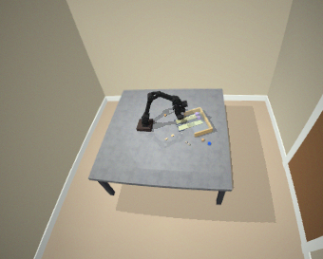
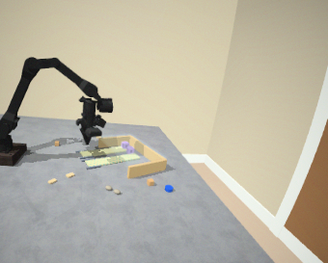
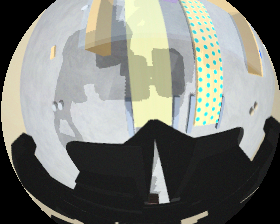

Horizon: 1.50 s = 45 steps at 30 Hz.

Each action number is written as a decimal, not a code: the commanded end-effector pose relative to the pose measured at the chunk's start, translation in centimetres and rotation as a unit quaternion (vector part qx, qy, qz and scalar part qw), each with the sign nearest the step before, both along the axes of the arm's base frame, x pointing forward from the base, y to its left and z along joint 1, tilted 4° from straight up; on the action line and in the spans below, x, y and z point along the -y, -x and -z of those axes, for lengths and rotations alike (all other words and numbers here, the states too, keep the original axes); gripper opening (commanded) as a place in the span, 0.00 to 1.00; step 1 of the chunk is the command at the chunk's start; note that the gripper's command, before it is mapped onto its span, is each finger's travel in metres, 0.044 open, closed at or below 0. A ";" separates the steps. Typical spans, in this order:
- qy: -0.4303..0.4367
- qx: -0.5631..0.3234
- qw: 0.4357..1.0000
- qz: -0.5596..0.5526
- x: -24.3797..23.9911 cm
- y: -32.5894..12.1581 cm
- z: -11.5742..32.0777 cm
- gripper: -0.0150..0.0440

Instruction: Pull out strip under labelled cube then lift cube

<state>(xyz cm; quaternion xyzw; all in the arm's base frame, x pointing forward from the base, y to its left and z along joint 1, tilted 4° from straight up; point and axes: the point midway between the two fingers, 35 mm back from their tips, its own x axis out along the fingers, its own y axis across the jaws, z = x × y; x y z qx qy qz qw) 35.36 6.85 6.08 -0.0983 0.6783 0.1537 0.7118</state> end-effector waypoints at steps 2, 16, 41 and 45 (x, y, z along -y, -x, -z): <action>0.003 0.000 1.000 0.000 0.0 0.0 0.8 0.25; 0.003 0.000 1.000 0.000 -0.1 -0.2 3.1 0.25; 0.003 0.000 1.000 0.000 -0.2 -0.2 4.5 0.25; 0.003 0.000 1.000 0.000 -0.2 -0.2 4.5 0.25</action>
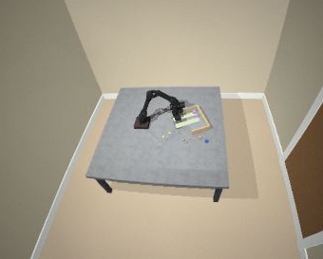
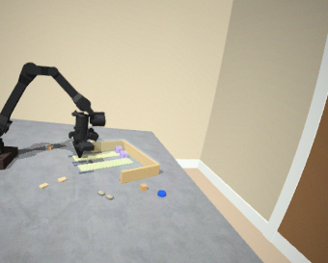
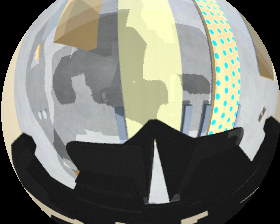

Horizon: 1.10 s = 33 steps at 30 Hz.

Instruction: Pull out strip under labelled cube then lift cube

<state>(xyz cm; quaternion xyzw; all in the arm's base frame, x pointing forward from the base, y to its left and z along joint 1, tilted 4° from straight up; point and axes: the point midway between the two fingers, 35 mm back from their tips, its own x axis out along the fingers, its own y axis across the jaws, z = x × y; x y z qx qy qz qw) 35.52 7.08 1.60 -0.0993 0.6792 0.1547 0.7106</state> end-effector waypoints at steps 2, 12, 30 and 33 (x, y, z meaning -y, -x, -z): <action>0.002 0.001 1.000 0.001 0.1 -0.1 0.1 0.25; 0.002 0.001 1.000 0.001 0.0 -0.1 0.2 0.25; 0.002 0.001 1.000 0.001 0.1 0.0 0.3 0.25; 0.002 0.001 1.000 0.001 0.2 0.4 0.4 0.25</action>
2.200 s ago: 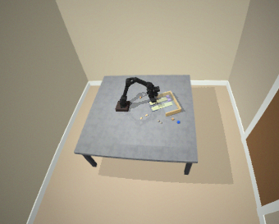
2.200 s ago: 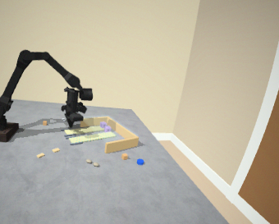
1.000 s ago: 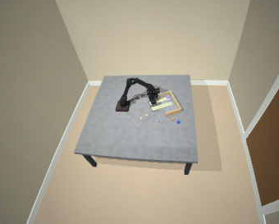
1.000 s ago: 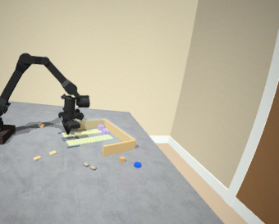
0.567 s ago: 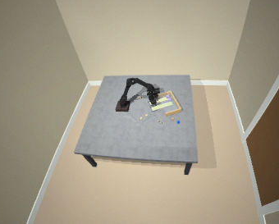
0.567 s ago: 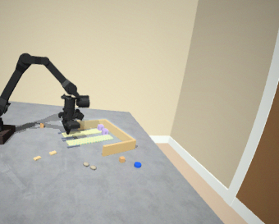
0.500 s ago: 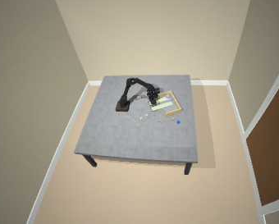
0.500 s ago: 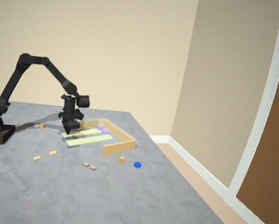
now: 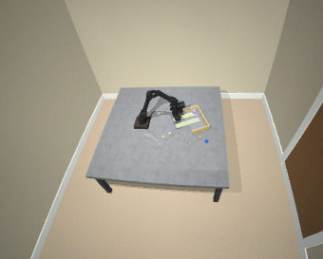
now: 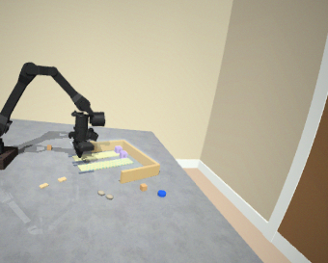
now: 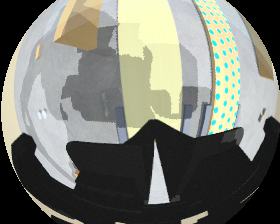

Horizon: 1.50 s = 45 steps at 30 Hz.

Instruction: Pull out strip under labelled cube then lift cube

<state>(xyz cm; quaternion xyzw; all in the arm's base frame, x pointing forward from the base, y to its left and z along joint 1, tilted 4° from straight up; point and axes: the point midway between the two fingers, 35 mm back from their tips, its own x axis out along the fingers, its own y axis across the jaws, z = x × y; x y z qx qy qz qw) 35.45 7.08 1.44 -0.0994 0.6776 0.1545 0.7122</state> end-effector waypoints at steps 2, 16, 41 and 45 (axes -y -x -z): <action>0.003 -0.001 1.000 0.001 0.3 0.7 0.2 0.25; 0.003 -0.002 1.000 0.001 0.9 2.7 0.4 0.25; 0.004 -0.004 1.000 0.001 2.2 6.4 0.8 0.25; 0.004 -0.004 1.000 0.001 2.4 6.9 0.9 0.25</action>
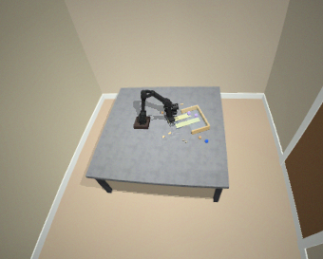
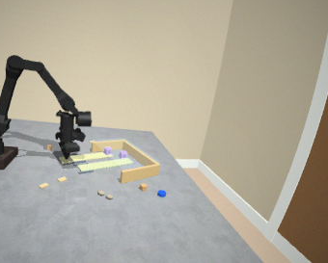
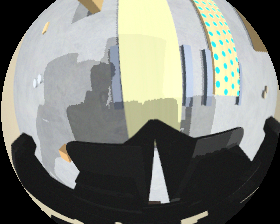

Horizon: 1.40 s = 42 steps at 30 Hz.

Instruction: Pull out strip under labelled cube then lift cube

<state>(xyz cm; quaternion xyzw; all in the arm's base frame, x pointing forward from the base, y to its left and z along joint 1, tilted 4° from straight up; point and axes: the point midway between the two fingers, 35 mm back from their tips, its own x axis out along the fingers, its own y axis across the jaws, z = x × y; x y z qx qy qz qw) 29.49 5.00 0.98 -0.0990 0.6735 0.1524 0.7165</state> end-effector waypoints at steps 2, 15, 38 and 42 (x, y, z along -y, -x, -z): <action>0.004 -0.010 1.000 -0.001 0.4 1.3 0.5 0.25; 0.004 -0.011 1.000 -0.001 1.1 3.2 0.6 0.25; 0.005 -0.013 1.000 -0.001 2.2 6.5 0.8 0.25; 0.005 -0.013 1.000 -0.001 2.4 7.0 0.9 0.25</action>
